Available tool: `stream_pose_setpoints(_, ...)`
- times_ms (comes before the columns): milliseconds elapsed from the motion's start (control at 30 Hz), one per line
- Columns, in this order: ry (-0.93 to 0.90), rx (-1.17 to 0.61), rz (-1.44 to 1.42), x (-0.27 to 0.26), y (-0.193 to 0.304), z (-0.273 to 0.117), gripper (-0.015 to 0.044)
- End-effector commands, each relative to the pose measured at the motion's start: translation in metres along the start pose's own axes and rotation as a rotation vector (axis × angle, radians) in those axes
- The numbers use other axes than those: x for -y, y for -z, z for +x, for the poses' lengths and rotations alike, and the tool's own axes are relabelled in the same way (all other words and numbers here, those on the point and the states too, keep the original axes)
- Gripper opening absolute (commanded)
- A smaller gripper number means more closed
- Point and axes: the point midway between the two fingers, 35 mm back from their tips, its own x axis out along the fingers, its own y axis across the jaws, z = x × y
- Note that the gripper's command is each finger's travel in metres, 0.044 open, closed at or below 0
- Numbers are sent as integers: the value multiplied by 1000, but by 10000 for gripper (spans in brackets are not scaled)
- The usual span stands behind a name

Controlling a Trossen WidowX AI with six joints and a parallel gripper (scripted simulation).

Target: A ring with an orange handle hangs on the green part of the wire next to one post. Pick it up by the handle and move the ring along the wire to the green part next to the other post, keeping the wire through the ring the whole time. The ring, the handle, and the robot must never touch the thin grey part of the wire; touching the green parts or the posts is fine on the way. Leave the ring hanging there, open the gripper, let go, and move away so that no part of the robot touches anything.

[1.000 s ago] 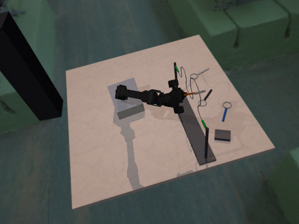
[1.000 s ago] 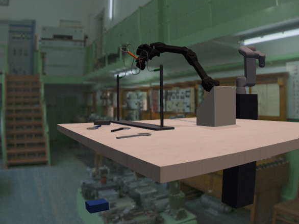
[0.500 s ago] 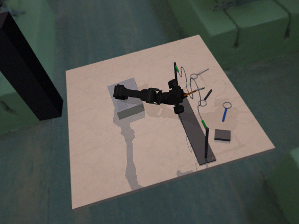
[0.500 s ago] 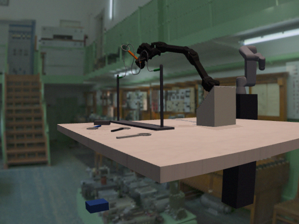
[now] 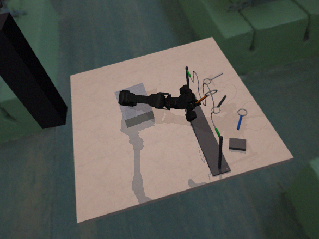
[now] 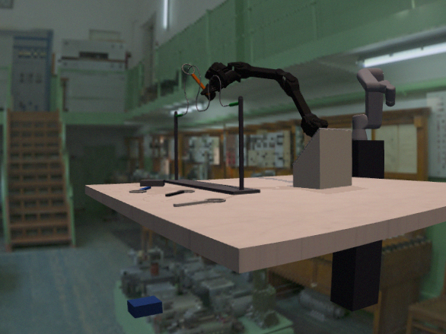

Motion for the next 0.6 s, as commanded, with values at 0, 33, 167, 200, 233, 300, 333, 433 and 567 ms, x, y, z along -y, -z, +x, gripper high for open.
stream_pose_setpoints(0,30,7,-41,1,0,-2,-150)
stream_pose_setpoints(33,37,9,-52,2,0,-2,-150)
stream_pose_setpoints(167,64,14,-95,3,0,-2,-150)
stream_pose_setpoints(200,71,15,-105,4,0,-2,-150)
stream_pose_setpoints(233,78,16,-116,4,0,-2,-150)
stream_pose_setpoints(300,92,19,-137,5,0,-2,-150)
stream_pose_setpoints(333,98,20,-148,5,0,-2,-150)
stream_pose_setpoints(433,118,24,-180,6,0,-2,-150)
stream_pose_setpoints(567,145,30,-223,7,0,-2,-150)
